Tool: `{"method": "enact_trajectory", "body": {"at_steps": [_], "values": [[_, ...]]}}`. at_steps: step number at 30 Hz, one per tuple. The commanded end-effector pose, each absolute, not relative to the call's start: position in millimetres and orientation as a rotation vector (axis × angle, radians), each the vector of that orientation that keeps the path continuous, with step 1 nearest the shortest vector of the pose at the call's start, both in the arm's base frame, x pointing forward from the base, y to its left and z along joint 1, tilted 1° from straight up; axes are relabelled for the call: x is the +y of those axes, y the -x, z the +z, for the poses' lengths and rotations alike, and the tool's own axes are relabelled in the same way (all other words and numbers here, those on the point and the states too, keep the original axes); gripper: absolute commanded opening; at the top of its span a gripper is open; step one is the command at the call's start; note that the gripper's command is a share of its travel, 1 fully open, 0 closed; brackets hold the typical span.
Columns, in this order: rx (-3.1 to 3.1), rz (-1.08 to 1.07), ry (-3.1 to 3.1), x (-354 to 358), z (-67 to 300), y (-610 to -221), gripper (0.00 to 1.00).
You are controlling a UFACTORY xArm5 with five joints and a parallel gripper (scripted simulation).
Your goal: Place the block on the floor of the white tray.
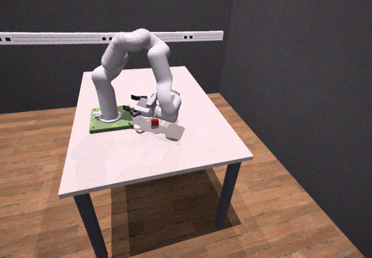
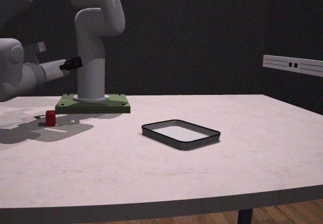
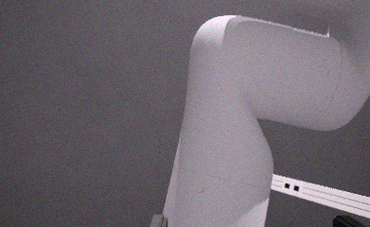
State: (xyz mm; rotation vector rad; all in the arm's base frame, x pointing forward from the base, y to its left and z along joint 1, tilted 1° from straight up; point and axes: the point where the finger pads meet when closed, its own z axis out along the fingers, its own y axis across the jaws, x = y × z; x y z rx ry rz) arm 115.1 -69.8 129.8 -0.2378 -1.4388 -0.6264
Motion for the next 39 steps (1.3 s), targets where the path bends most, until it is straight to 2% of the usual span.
{"method": "enact_trajectory", "body": {"at_steps": [1, 17, 18, 22, 28, 39], "values": [[-1.440, -0.626, 0.238, -70.0, 130.0, -115.4, 1.00], [-1.440, -0.626, 0.238, -70.0, 130.0, -115.4, 1.00], [-1.441, -0.626, 0.238, -70.0, 130.0, -115.5, 0.64], [-1.519, -0.613, 0.227, -71.9, 126.3, -122.3, 0.64], [-1.913, -0.531, 0.167, -81.0, 109.3, -158.4, 0.64], [-2.455, -0.365, 0.055, -89.2, 88.7, -195.3, 0.64]]}}
